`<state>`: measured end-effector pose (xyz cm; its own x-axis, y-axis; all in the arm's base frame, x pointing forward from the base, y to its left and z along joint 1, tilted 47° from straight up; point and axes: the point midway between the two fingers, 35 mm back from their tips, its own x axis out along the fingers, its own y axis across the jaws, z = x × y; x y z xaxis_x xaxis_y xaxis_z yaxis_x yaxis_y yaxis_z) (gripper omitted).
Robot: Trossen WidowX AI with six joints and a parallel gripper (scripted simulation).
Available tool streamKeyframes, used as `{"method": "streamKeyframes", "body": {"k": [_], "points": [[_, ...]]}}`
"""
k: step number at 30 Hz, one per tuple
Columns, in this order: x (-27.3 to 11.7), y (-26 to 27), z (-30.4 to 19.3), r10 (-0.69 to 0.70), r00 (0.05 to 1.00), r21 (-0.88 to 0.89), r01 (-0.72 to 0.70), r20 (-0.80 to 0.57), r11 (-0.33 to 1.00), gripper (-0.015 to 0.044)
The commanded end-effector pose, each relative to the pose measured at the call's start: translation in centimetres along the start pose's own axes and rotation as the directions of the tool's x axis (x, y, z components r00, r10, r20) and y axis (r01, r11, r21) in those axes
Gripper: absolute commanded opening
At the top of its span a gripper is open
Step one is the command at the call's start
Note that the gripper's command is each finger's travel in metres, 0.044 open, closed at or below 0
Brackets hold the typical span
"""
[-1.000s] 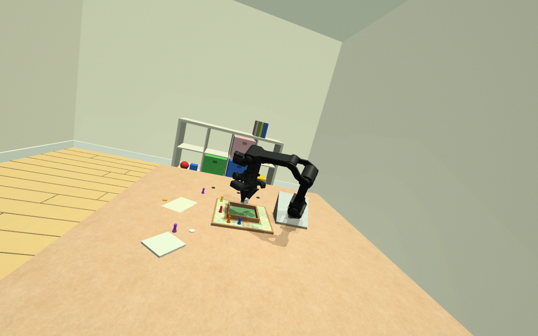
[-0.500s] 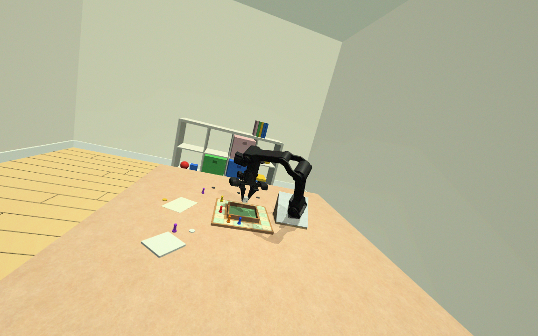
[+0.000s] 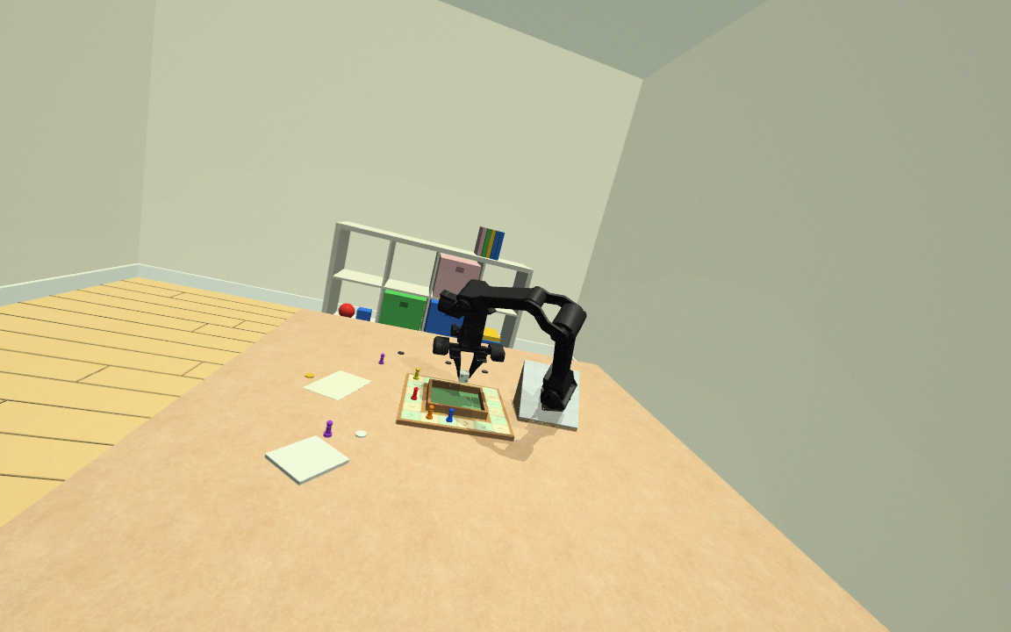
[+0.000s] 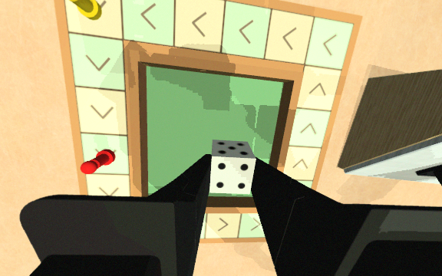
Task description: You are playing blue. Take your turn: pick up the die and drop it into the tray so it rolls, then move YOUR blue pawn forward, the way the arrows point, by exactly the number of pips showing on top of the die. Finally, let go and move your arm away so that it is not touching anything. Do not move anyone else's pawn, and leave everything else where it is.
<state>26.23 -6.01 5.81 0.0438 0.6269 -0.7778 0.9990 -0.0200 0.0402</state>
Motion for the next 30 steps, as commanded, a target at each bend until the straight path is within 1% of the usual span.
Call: {"method": "streamKeyframes", "body": {"k": [1,5,10,19,21,23,27,30], "points": [[0.4,-0.4,-0.1,-0.037,0.994,0.004,0.036,0.1,0.999,0.0],[0.7,-0.6,0.0,-0.06,0.972,0.011,0.059,0.227,0.998,0.0],[0.9,-0.7,0.1,-0.06,0.922,0.021,0.056,0.383,0.998,0.0],[0.9,-0.6,0.0,0.019,0.78,0.015,-0.037,0.626,0.999,0.0],[0.9,-0.5,0.0,0.038,0.755,0.01,-0.059,0.655,0.998,0.0],[0.7,-0.5,-0.1,0.04,0.752,0.009,-0.062,0.658,0.998,0.0],[-2.7,0.2,-1.5,0.04,0.751,0.009,-0.062,0.659,0.998,0.0],[-3.8,0.4,-2.0,0.04,0.751,0.009,-0.062,0.659,0.998,0.0]]}}
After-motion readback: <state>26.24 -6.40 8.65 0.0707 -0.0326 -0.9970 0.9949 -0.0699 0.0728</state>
